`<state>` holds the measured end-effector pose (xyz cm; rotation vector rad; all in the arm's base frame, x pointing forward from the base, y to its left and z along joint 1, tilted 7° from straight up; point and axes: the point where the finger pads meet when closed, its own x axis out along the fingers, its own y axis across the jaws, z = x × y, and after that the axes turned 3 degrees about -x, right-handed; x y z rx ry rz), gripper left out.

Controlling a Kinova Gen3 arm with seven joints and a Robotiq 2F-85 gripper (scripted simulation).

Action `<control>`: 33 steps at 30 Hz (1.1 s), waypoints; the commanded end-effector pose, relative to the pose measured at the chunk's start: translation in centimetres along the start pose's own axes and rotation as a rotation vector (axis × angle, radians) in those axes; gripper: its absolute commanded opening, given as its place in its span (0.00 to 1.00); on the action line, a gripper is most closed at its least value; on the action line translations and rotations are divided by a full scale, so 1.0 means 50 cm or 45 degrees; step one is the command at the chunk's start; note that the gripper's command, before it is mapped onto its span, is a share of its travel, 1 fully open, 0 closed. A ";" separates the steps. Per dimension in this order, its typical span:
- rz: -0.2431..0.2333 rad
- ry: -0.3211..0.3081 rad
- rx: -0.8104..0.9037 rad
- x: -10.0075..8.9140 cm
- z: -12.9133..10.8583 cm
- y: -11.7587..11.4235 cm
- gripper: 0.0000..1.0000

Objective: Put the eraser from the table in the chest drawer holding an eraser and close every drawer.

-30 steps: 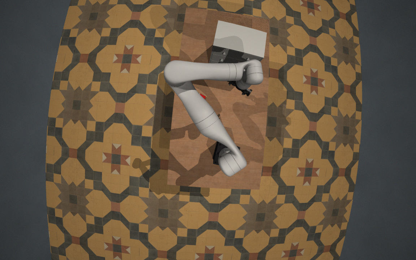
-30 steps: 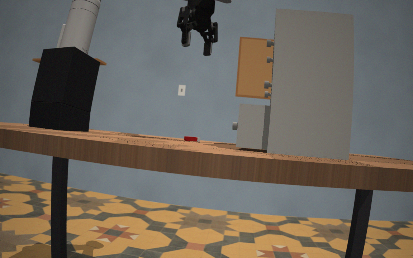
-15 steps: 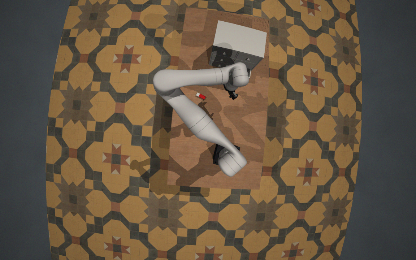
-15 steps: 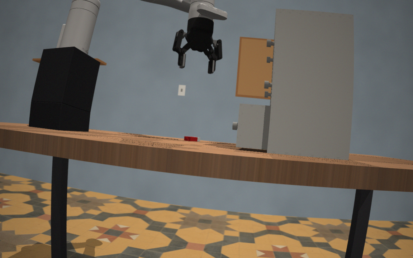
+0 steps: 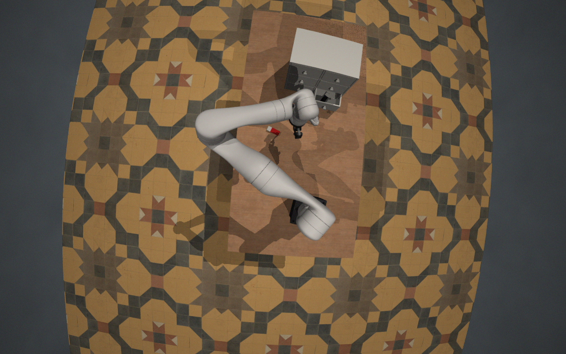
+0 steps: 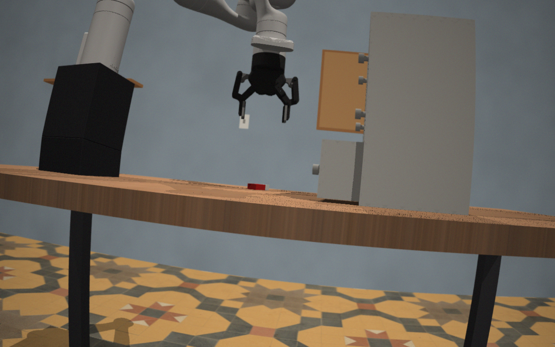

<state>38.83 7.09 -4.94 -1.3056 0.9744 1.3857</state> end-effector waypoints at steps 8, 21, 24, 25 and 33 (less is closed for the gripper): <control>0.014 0.007 0.220 0.048 0.067 -0.007 1.00; 0.013 0.009 0.549 0.103 0.134 -0.020 1.00; 0.013 0.009 0.568 0.107 0.138 -0.020 1.00; 0.013 0.009 0.585 0.110 0.142 -0.021 1.00; 0.013 0.009 0.693 0.128 0.164 -0.025 1.00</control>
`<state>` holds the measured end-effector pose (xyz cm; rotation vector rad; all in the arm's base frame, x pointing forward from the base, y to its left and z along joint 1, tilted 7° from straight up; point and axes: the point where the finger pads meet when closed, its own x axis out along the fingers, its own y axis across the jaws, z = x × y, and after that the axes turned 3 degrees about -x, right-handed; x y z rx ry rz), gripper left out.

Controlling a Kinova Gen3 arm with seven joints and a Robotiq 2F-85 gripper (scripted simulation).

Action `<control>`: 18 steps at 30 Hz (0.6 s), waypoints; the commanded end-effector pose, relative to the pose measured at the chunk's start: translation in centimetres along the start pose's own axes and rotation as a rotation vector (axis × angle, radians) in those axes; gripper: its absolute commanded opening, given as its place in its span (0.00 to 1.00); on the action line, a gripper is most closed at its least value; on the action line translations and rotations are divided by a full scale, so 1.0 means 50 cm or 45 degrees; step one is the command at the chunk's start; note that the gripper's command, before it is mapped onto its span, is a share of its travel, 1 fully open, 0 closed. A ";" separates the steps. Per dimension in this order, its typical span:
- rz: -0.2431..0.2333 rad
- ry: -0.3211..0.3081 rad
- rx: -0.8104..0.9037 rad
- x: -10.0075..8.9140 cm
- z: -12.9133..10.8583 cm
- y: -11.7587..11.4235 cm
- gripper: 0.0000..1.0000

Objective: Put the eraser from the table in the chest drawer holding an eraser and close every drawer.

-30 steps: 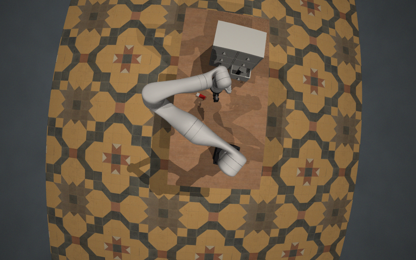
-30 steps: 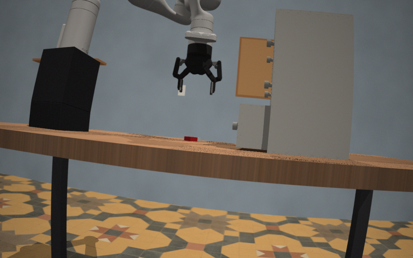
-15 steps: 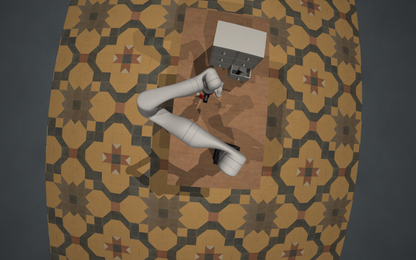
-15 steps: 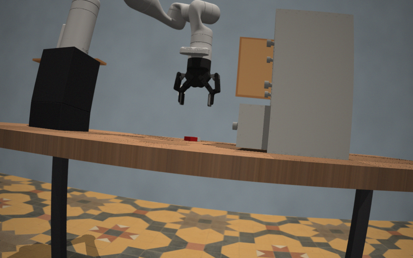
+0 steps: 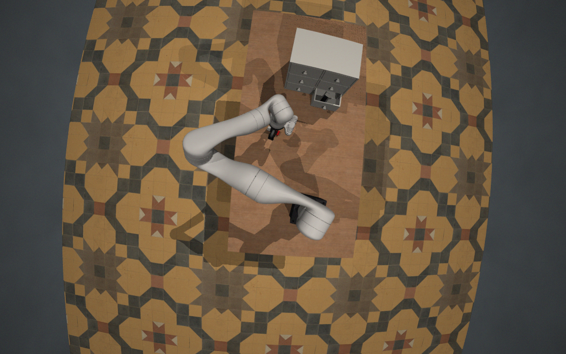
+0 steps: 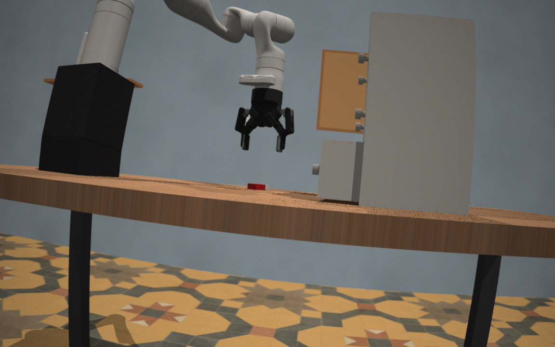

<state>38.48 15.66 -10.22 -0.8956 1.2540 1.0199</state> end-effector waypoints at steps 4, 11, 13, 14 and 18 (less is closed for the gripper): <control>0.001 0.000 0.034 0.008 0.013 0.006 1.00; 0.001 0.000 0.058 0.012 0.018 0.007 1.00; 0.001 0.000 0.064 0.013 0.019 0.008 1.00; 0.001 0.000 0.066 0.014 0.020 0.008 1.00; 0.001 0.000 0.069 0.014 0.020 0.008 1.00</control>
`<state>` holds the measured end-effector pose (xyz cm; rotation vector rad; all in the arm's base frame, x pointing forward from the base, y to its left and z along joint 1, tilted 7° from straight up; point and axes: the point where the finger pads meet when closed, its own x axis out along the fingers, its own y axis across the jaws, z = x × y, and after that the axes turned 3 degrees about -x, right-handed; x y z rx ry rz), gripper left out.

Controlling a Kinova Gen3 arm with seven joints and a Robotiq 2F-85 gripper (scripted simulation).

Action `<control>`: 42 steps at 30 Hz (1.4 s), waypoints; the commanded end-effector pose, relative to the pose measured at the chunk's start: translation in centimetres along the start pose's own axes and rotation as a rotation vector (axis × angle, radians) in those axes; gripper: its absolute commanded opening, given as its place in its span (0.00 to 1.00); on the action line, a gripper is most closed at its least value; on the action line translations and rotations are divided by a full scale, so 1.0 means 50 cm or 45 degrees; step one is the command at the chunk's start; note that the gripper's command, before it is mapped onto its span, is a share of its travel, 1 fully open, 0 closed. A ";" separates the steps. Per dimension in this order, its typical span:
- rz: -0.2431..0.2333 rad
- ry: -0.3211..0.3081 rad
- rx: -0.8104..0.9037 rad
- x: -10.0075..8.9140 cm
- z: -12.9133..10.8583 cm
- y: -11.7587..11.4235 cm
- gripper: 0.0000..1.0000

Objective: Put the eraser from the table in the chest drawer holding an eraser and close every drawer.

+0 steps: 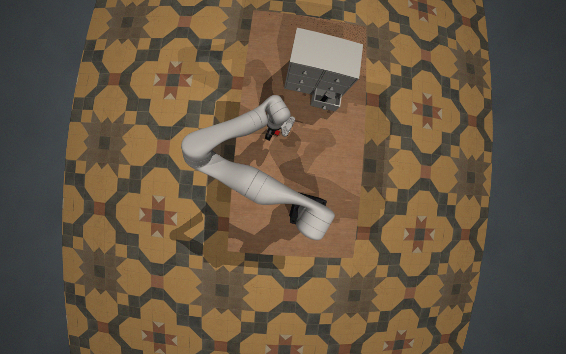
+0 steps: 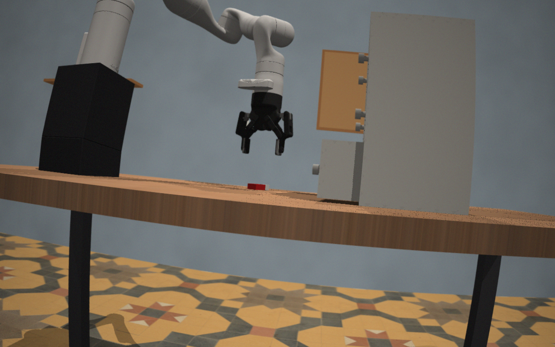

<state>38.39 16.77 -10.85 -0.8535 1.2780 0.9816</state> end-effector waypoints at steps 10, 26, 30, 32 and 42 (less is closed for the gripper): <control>-0.001 -0.001 0.000 -0.001 0.001 0.000 1.00; -0.001 -0.001 0.000 -0.001 0.001 0.000 0.38; -0.001 -0.001 0.000 -0.001 0.001 0.000 0.38; -0.001 -0.001 0.000 -0.001 0.001 0.000 0.38; -0.001 -0.001 0.000 0.003 0.002 0.000 0.38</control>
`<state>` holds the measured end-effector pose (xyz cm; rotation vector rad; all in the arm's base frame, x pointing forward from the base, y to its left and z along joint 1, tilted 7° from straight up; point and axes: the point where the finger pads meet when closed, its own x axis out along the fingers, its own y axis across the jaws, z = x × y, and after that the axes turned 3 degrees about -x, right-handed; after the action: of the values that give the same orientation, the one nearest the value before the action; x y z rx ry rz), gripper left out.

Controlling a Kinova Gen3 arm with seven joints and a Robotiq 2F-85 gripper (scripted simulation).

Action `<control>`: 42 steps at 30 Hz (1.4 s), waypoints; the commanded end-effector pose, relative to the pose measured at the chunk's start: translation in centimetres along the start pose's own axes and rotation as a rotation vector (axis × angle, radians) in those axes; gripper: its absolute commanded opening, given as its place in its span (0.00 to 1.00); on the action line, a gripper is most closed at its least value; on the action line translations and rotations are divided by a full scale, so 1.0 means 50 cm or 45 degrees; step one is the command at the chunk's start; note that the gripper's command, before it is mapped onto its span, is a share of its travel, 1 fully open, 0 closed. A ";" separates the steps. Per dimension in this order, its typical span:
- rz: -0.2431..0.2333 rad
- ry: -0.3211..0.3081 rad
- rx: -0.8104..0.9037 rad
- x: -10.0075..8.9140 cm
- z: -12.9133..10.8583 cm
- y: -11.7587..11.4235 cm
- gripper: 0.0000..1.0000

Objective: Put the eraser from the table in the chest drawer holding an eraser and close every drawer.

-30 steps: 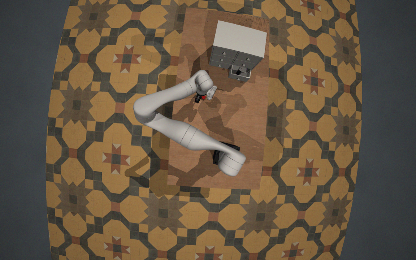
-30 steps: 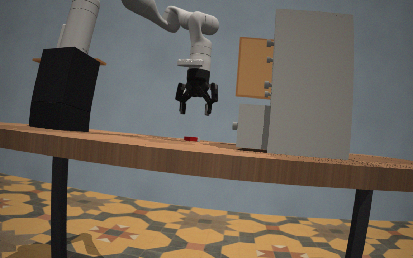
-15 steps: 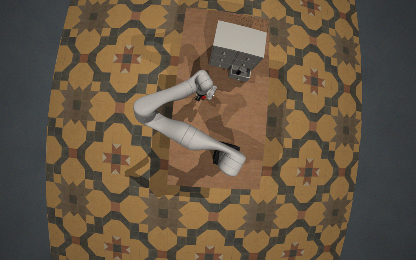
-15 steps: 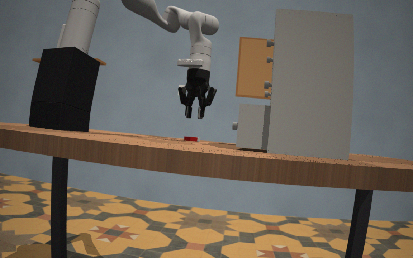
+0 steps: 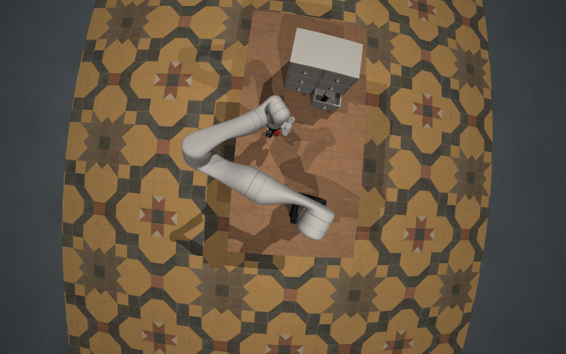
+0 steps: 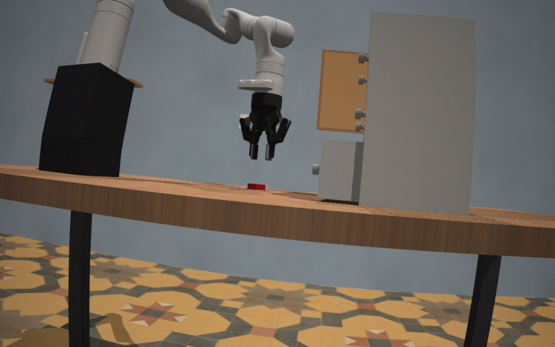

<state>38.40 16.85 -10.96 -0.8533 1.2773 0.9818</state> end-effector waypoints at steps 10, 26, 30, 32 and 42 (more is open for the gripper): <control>-0.001 0.000 0.000 0.037 0.000 -0.001 0.38; -0.001 0.000 0.000 0.097 0.000 -0.001 0.38; -0.001 0.000 0.000 0.101 0.000 -0.001 0.38; -0.001 0.000 0.000 0.101 0.000 -0.001 0.38; -0.001 0.000 0.000 0.101 0.000 -0.001 0.38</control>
<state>38.50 17.40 -16.03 -0.8537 1.2780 0.9819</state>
